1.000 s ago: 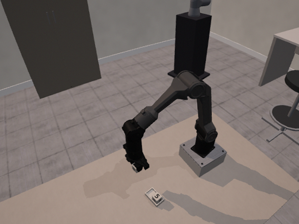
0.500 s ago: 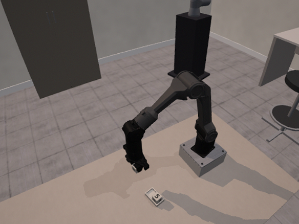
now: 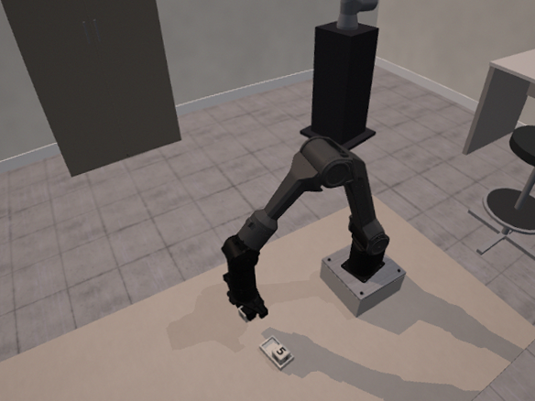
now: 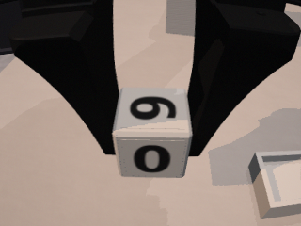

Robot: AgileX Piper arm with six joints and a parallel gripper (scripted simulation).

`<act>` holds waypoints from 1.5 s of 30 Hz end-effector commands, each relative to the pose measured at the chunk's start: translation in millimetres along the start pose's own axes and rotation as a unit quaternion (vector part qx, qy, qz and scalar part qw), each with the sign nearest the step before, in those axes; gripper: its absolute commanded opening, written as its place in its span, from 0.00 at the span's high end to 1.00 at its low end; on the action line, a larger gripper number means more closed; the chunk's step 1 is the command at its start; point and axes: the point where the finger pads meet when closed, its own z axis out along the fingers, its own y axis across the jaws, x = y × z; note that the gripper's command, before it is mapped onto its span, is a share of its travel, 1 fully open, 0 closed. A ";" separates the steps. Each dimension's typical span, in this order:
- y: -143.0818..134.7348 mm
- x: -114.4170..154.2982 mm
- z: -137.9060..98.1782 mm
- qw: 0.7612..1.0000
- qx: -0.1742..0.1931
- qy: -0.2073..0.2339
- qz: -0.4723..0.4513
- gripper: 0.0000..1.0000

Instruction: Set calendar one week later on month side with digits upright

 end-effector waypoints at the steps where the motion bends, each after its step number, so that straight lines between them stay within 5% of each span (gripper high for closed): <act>1: -0.5 -0.3 -0.4 1.000 0.001 0.000 0.001 0.62; 13: -0.9 -1.0 37.3 1.000 0.001 -0.001 0.001 0.62; 45: -1.0 -1.2 37.7 1.000 0.001 -0.002 0.001 0.62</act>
